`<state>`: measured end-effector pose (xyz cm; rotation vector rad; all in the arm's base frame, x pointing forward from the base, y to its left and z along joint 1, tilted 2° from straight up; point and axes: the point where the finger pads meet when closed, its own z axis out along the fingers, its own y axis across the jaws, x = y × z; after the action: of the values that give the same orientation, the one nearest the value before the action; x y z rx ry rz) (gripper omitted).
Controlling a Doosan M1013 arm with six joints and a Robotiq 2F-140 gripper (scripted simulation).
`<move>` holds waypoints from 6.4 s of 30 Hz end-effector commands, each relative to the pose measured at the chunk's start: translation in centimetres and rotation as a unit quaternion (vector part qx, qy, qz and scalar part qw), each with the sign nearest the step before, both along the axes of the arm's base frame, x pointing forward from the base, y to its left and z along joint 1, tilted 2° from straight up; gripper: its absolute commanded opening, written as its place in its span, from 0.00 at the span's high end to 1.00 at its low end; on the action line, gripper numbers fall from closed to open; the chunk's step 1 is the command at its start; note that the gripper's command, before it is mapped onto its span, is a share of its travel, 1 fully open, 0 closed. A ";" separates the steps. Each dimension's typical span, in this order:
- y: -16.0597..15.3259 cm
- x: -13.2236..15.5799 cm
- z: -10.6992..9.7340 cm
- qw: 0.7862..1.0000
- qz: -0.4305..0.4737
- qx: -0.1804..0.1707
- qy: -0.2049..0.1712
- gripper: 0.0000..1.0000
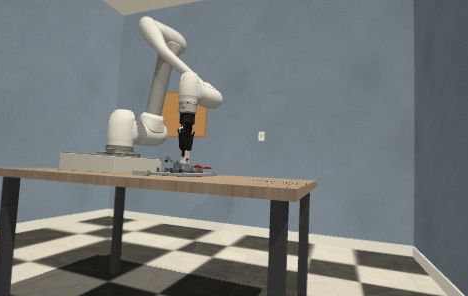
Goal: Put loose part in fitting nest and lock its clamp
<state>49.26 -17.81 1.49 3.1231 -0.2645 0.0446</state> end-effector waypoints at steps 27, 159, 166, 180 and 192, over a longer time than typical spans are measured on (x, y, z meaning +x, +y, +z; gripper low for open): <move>0.5 -2.6 1.0 1.000 0.000 0.000 0.000 0.90; 0.7 -4.0 6.6 1.000 0.000 0.000 0.000 0.65; 0.7 -4.0 6.9 1.000 0.000 0.000 0.000 0.65; 0.7 -4.0 6.9 1.000 0.000 0.000 0.000 0.38; 0.7 -4.0 9.3 1.000 0.000 0.000 0.000 0.38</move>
<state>45.24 -17.09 9.87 3.1232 -0.2644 0.0437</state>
